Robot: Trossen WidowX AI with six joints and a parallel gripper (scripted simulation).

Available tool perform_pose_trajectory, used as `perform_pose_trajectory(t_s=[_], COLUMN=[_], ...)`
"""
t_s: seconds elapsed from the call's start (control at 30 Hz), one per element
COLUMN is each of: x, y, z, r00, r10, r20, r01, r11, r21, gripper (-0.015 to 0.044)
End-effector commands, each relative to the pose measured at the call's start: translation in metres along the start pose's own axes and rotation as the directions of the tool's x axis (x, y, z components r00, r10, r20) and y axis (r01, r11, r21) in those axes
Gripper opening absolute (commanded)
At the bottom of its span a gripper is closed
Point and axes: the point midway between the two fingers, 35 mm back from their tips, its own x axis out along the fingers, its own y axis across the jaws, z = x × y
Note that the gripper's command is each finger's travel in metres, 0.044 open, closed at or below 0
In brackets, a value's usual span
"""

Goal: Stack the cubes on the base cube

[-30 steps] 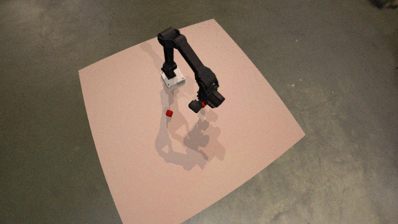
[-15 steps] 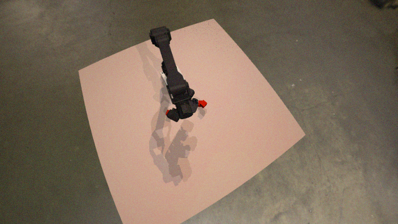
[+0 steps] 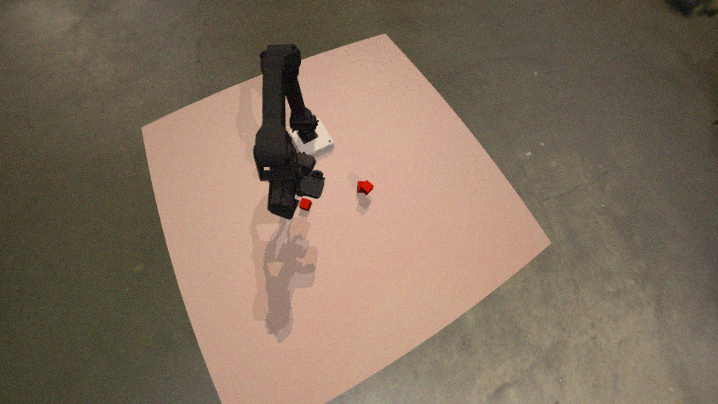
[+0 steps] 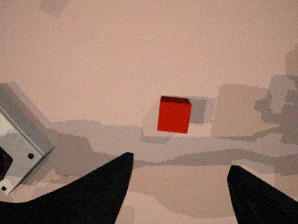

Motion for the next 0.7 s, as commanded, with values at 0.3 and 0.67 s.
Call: perform_pose_trajectory(t_s=[0.3,0.67], x=[0.061,0.079], y=[0.001,0.001], z=[-0.002,-0.002], r00=[1.000,1.000], r10=[0.002,0.002], r20=[-0.001,-0.001], r01=[-0.002,-0.002], r11=[1.000,1.000], r21=[-0.014,-0.014], gripper=[0.0265,0.0265])
